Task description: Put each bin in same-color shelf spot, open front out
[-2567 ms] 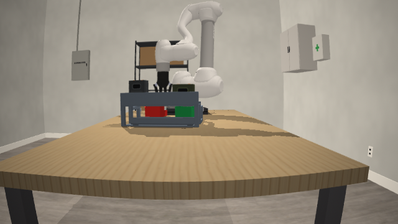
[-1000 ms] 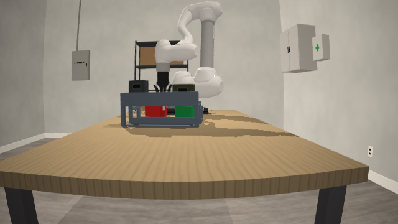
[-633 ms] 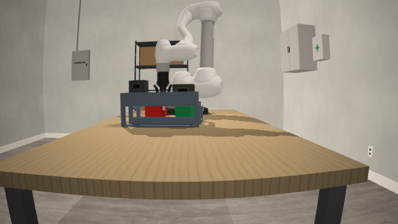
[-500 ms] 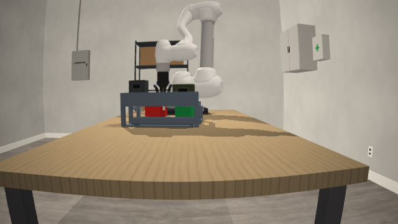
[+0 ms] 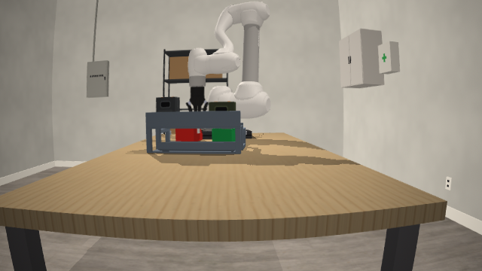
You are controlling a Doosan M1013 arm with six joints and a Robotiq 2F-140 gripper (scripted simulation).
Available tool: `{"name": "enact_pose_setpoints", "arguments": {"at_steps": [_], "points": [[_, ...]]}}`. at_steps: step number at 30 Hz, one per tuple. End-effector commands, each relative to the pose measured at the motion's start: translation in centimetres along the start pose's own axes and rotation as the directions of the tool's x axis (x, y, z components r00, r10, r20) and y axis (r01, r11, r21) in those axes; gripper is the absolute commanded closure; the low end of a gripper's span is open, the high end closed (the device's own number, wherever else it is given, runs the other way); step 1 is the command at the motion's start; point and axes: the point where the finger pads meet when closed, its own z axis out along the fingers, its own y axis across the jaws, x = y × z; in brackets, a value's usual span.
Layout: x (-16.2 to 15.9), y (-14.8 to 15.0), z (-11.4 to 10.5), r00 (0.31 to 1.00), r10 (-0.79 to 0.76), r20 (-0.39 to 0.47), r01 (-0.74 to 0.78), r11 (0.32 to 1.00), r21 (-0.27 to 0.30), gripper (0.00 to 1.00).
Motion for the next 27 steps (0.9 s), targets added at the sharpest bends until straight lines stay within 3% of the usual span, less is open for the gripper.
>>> {"name": "enact_pose_setpoints", "arguments": {"at_steps": [1, 27], "points": [[0.0, 0.0, -0.02, 1.0, 0.0, 0.0, 0.0, 1.0, 0.0, 0.9], [0.0, 0.0, -0.89, 1.0, 0.0, 0.0, 0.0, 1.0, 0.0, 0.9]]}}
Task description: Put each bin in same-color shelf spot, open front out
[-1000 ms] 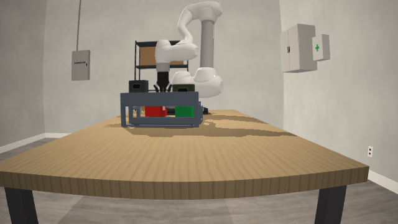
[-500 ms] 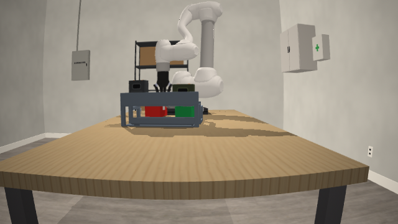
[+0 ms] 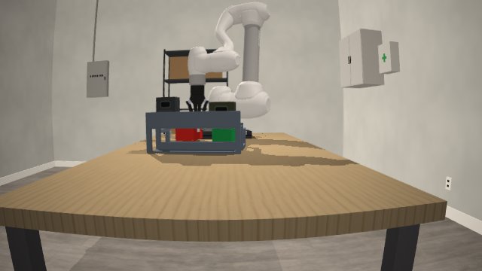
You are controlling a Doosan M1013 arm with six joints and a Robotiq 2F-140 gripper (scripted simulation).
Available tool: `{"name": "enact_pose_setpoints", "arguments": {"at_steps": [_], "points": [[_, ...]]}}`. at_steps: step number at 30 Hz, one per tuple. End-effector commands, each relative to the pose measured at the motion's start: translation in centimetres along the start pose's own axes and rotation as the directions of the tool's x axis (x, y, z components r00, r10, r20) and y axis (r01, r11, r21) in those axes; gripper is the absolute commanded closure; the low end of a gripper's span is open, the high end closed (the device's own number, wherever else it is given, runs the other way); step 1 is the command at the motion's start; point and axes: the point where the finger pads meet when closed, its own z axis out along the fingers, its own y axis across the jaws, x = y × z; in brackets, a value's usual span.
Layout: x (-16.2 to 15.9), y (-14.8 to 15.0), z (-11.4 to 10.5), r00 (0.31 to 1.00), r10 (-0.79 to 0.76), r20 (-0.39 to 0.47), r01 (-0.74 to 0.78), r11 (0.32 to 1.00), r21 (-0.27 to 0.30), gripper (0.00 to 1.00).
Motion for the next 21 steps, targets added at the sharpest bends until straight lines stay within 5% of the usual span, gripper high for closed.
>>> {"name": "enact_pose_setpoints", "arguments": {"at_steps": [1, 21], "points": [[0.0, 0.0, -0.1, 1.0, 0.0, 0.0, 0.0, 1.0, 0.0, 0.9], [0.0, 0.0, -1.6, 1.0, 0.0, 0.0, 0.0, 1.0, 0.0, 0.9]]}}
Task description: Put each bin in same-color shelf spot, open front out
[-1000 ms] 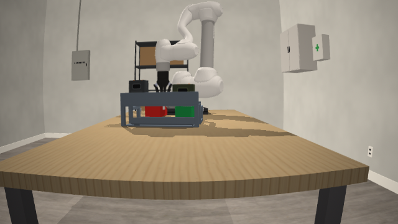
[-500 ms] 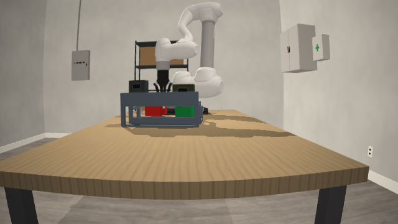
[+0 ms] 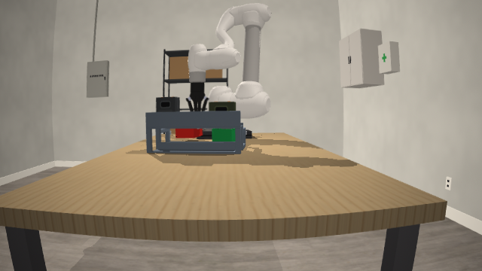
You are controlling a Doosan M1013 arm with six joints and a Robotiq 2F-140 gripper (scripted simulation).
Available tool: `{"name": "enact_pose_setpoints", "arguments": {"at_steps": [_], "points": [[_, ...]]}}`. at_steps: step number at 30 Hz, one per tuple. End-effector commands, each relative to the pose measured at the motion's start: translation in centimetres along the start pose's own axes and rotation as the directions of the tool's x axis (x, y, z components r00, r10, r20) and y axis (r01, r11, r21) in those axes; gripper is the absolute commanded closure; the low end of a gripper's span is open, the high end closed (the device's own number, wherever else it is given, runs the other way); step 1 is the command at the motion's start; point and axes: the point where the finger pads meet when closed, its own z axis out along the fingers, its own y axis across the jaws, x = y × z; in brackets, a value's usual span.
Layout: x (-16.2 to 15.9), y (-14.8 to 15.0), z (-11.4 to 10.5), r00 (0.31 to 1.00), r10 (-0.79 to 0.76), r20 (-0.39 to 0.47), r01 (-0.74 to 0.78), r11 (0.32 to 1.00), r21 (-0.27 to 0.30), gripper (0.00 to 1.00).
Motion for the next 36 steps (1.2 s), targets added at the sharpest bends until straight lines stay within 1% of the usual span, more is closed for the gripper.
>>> {"name": "enact_pose_setpoints", "arguments": {"at_steps": [1, 36], "points": [[0.0, 0.0, -0.1, 1.0, 0.0, 0.0, 0.0, 1.0, 0.0, 0.9], [0.0, 0.0, -3.9, 1.0, 0.0, 0.0, 0.0, 1.0, 0.0, 0.9]]}}
